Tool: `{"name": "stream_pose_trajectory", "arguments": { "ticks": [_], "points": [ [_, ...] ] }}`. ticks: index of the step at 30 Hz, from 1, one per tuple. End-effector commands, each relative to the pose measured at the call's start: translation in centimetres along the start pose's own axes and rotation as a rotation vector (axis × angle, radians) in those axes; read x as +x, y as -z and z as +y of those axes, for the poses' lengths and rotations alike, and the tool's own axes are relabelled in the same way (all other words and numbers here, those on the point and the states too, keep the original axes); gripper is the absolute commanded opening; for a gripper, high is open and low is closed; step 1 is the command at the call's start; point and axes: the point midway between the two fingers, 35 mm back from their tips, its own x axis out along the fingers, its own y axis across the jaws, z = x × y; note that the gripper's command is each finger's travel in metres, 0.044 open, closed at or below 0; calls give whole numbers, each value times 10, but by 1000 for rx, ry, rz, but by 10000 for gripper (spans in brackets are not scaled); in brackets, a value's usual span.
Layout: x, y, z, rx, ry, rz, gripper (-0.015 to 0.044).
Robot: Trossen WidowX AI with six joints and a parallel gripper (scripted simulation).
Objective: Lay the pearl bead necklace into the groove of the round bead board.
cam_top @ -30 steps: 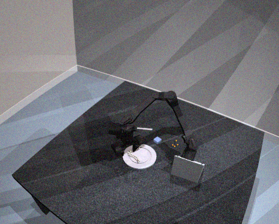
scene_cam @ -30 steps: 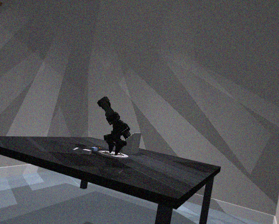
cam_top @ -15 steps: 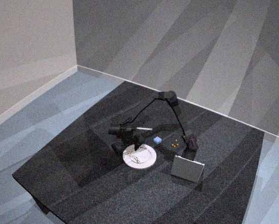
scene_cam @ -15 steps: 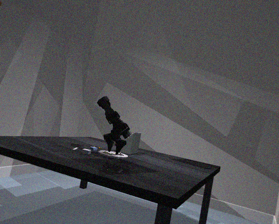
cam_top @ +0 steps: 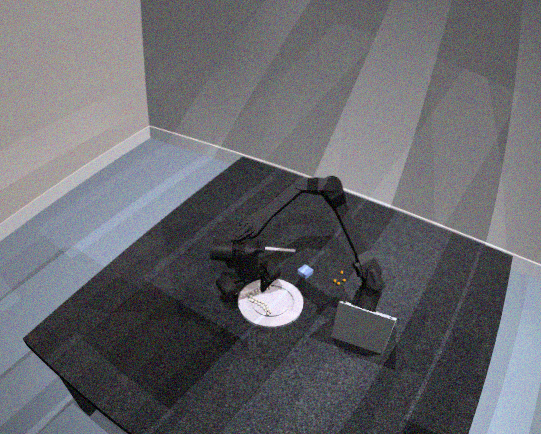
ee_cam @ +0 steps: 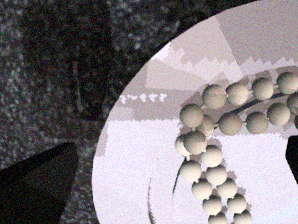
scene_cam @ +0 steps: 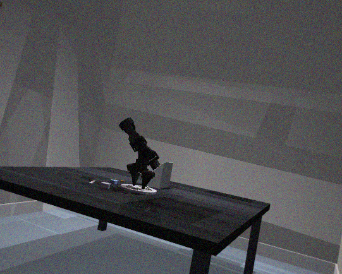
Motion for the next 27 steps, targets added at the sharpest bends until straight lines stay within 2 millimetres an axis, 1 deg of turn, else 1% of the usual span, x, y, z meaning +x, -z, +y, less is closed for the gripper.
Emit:
{"name": "stream_pose_trajectory", "arguments": {
  "ticks": [1,2,4,5,9,11,13,21,27],
  "points": [
    [0,0,0,4,-2,5,440],
    [0,0,0,4,-2,5,440],
    [-2,3,-1,-63,-2,5,387],
    [-5,6,-2,-147,-3,5,361],
    [-19,22,-8,-580,-5,5,256],
    [-25,30,-12,-796,-6,5,250],
    [-29,35,-15,-930,-5,5,250],
    [-30,36,-15,-947,-5,5,250],
    [-13,36,-15,-947,-5,5,250]
  ]
}}
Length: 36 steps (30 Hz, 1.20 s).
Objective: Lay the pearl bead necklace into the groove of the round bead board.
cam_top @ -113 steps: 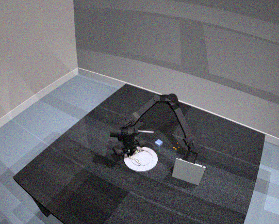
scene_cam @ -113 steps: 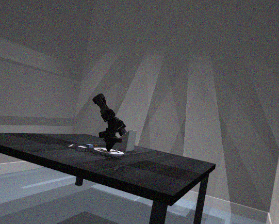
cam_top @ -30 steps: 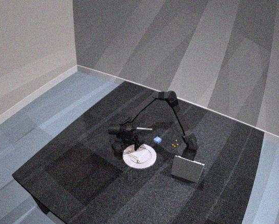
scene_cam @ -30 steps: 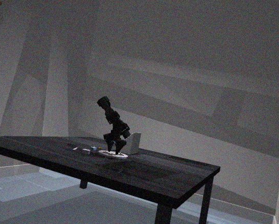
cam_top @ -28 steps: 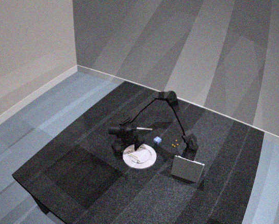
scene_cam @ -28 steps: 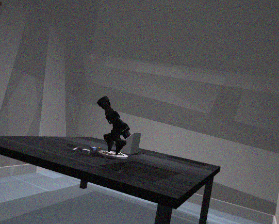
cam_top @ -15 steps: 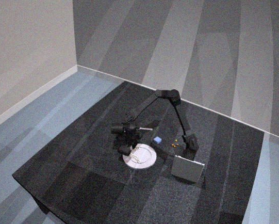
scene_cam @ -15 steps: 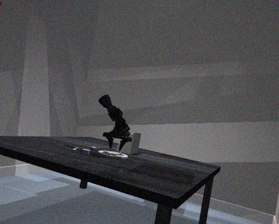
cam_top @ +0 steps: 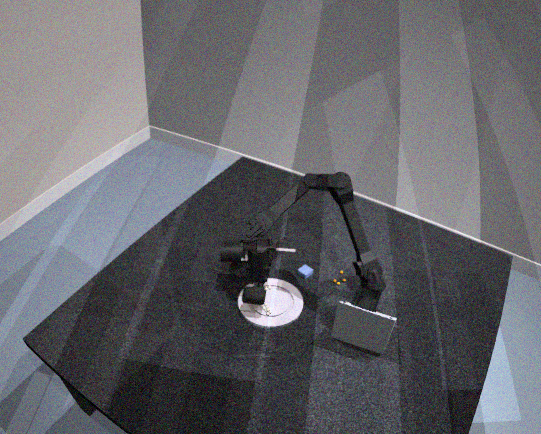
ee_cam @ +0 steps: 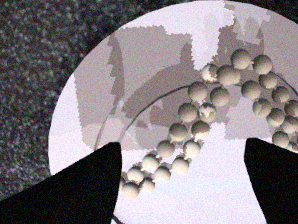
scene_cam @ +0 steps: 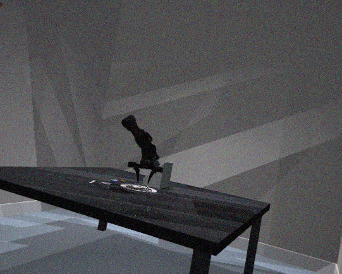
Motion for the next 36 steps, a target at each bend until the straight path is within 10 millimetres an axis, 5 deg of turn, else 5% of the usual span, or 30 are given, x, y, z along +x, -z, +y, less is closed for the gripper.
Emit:
{"name": "stream_pose_trajectory", "arguments": {
  "ticks": [1,32,36],
  "points": [
    [10,5,0,-10,2,17,250],
    [34,5,0,-10,3,17,250],
    [32,3,0,-3,-3,12,145]
  ]
}}
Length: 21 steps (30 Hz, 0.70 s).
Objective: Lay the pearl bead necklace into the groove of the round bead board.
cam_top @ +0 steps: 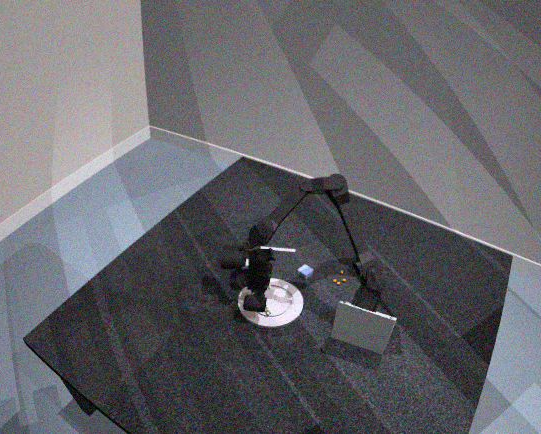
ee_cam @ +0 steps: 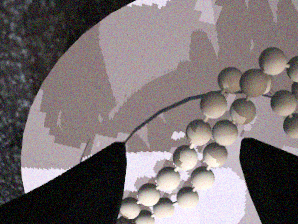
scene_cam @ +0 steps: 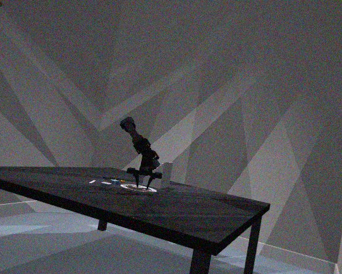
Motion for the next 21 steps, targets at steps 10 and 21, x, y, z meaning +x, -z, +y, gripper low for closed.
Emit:
{"name": "stream_pose_trajectory", "arguments": {
  "ticks": [10,21],
  "points": [
    [0,0,0,0,0,0,0],
    [0,0,0,0,0,0,0]
  ]
}}
